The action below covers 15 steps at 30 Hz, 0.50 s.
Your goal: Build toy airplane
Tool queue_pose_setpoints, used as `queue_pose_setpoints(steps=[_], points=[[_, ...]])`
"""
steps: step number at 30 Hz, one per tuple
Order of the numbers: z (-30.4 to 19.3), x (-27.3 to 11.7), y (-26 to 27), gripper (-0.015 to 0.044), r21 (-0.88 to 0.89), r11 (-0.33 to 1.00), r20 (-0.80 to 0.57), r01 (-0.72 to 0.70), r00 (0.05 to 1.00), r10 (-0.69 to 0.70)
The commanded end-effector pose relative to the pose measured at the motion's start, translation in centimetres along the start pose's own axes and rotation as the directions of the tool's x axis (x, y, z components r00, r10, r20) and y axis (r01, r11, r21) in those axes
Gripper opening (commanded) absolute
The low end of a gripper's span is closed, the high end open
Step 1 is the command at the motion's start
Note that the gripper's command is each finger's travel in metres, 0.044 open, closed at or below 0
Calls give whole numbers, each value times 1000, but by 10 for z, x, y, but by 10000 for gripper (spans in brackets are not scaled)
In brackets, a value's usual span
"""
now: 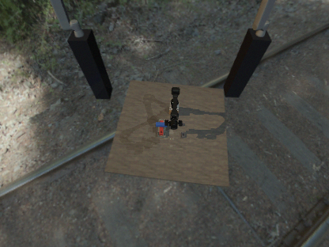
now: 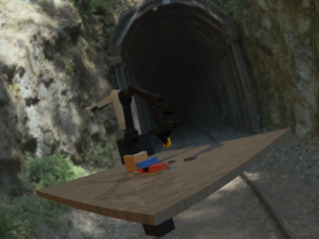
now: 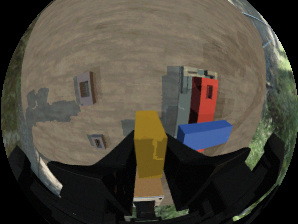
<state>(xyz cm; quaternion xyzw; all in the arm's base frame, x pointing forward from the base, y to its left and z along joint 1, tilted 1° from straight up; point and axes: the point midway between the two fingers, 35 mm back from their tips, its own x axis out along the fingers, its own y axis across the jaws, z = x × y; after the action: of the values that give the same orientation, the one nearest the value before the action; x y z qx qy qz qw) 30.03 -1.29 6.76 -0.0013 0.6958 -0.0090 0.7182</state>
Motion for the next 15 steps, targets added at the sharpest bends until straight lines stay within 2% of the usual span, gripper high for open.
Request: queue_pose_setpoints(steps=[1,15], points=[[7,2,-11,0,-5,1000,6,0,1000,0],[19,10,-51,0,-10,1000,6,4,1000,-4]])
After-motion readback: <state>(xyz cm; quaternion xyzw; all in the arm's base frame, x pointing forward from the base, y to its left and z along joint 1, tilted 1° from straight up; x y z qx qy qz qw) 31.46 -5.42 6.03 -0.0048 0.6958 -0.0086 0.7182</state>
